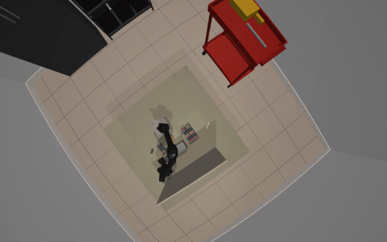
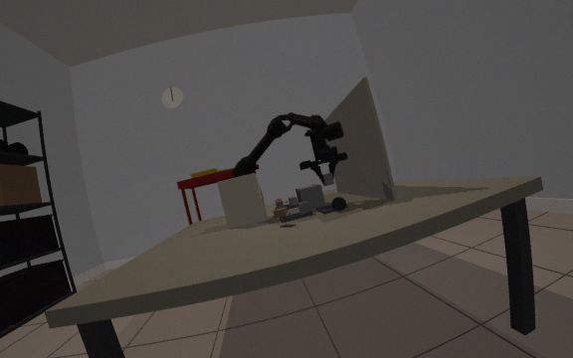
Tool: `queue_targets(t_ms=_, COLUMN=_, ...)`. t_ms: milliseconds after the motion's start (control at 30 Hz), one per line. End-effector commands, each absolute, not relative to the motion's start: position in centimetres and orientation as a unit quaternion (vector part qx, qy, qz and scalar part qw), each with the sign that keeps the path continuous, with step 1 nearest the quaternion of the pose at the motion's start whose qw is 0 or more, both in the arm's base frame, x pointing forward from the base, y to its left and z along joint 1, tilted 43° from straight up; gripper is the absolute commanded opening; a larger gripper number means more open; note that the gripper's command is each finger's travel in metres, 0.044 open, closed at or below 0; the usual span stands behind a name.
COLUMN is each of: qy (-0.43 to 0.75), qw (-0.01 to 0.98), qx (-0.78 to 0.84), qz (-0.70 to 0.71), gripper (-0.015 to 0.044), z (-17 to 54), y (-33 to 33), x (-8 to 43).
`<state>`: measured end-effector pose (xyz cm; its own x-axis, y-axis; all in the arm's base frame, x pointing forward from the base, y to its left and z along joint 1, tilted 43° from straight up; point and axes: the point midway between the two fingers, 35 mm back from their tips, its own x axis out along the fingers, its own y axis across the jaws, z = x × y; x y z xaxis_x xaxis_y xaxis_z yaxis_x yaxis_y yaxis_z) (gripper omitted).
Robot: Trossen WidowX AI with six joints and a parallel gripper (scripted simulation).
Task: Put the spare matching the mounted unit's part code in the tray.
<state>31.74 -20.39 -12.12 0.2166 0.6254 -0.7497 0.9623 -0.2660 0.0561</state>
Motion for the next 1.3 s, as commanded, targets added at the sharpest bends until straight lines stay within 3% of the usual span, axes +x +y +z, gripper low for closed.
queue_targets(t_ms=0, qy=0.542, qw=0.264, qx=0.734, qz=-0.313, gripper=0.0, z=-12.6, y=-19.9, x=31.7)
queue_targets(t_ms=1267, qy=0.543, qw=0.263, qx=0.734, qz=-0.311, gripper=0.0, z=-16.2, y=-16.5, x=32.6)
